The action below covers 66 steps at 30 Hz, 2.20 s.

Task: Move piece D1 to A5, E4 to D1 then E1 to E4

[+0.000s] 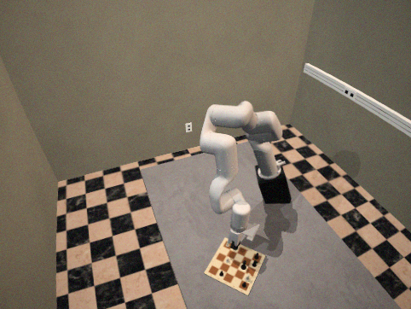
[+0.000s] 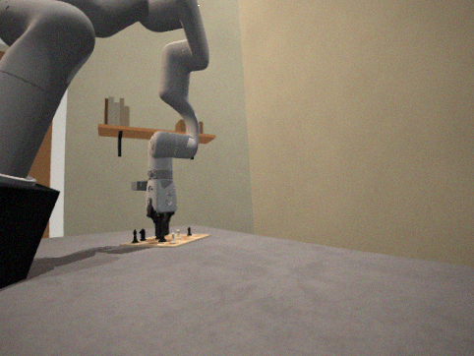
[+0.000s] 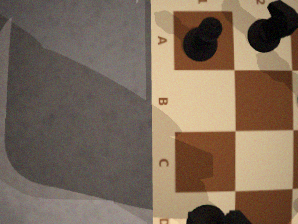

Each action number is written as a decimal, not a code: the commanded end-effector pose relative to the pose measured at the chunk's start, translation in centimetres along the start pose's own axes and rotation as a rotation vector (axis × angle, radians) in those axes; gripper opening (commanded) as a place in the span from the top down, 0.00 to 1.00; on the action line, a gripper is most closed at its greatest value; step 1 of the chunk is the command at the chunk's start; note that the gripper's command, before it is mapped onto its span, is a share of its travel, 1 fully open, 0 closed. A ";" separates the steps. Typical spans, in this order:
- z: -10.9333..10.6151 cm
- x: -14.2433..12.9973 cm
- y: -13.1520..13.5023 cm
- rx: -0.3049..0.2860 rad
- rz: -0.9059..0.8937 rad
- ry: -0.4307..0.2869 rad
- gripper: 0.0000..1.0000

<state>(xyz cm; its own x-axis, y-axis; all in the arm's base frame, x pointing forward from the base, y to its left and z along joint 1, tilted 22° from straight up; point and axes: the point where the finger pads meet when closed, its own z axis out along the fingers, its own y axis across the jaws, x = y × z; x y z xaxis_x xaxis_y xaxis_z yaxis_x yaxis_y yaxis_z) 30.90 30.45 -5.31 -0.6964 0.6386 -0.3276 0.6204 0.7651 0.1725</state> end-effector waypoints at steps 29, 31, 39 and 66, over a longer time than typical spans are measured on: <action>0.3 0.1 0.1 -0.003 0.000 0.001 1.00; 0.3 0.1 0.1 -0.003 0.000 0.001 1.00; 0.3 0.1 0.1 -0.003 0.000 0.001 1.00; 0.3 0.1 0.1 -0.003 0.000 0.001 0.57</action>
<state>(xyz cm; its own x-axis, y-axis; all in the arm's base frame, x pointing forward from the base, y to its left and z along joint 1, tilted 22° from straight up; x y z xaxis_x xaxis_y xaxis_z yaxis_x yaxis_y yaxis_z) 31.05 30.42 -5.69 -0.6964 0.6385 -0.3276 0.6204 0.7651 0.1725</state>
